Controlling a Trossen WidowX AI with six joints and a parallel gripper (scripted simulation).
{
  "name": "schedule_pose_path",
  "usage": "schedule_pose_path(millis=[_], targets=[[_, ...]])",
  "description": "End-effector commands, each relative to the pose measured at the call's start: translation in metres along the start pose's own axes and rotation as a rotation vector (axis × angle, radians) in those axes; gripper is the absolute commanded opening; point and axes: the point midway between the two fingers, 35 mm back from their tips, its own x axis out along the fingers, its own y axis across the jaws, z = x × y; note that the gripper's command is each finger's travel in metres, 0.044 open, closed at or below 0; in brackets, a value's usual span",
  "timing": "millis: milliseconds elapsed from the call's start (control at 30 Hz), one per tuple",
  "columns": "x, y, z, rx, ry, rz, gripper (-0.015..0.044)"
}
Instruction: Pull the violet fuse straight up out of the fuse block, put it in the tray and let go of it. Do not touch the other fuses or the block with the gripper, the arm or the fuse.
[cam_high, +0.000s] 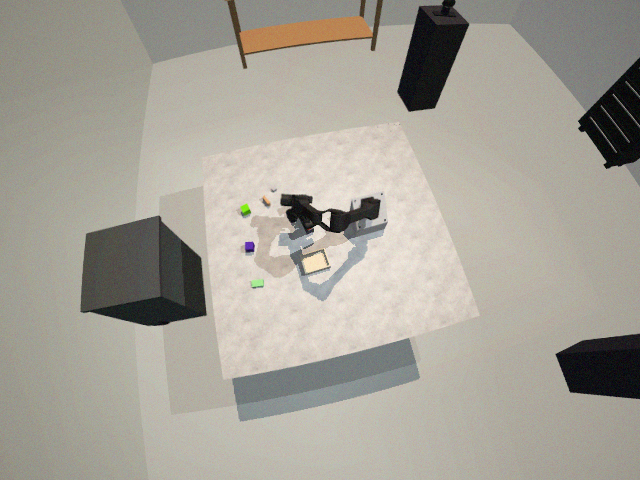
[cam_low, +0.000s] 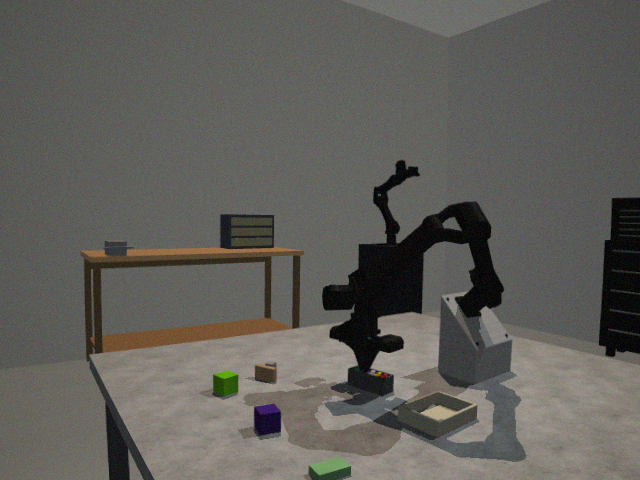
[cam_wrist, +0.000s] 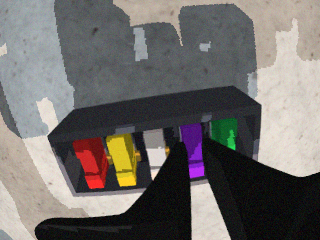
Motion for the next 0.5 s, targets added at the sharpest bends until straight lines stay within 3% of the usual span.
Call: schedule_pose_path(millis=[0,467], targets=[[-0.0015,0.0000,0.0001,-0.001,0.000,0.000,0.0000],[-0.0084,-0.0003,0.0003,0.001,0.001,0.000,0.0000]])
